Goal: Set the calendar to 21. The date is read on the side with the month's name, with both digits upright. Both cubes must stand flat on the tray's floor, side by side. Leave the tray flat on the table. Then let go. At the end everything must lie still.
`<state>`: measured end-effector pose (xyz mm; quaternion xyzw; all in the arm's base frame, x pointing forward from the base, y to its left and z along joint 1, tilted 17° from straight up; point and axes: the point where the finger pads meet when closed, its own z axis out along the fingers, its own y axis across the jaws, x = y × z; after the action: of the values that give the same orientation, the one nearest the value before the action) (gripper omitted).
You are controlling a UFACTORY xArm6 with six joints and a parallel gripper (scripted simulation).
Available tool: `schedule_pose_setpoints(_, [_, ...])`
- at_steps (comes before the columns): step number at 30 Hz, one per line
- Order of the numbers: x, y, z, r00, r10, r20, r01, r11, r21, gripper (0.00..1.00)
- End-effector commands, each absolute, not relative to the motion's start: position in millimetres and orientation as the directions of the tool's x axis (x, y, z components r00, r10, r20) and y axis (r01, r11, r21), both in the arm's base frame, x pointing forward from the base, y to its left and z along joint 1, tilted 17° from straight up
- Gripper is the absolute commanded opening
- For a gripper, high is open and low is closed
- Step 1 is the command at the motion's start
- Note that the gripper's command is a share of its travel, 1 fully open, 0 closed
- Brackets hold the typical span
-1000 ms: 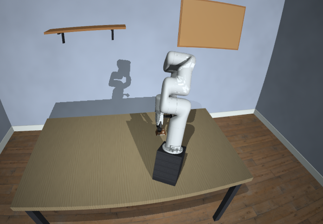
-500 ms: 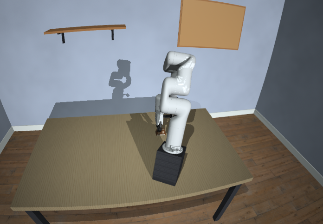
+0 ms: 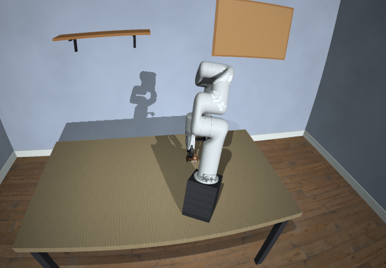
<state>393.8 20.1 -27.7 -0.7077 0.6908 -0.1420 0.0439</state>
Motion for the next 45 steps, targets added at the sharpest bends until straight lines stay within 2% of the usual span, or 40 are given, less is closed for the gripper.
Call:
schedule_pose_setpoints(1, [394.7,20.3,-26.9,0.005,-0.990,0.140,-0.965,-0.042,-0.261,0.49])
schedule_pose_setpoints(45, [401.8,16.7,-52.7,0.005,-0.990,0.140,-0.965,-0.042,-0.261,0.49])
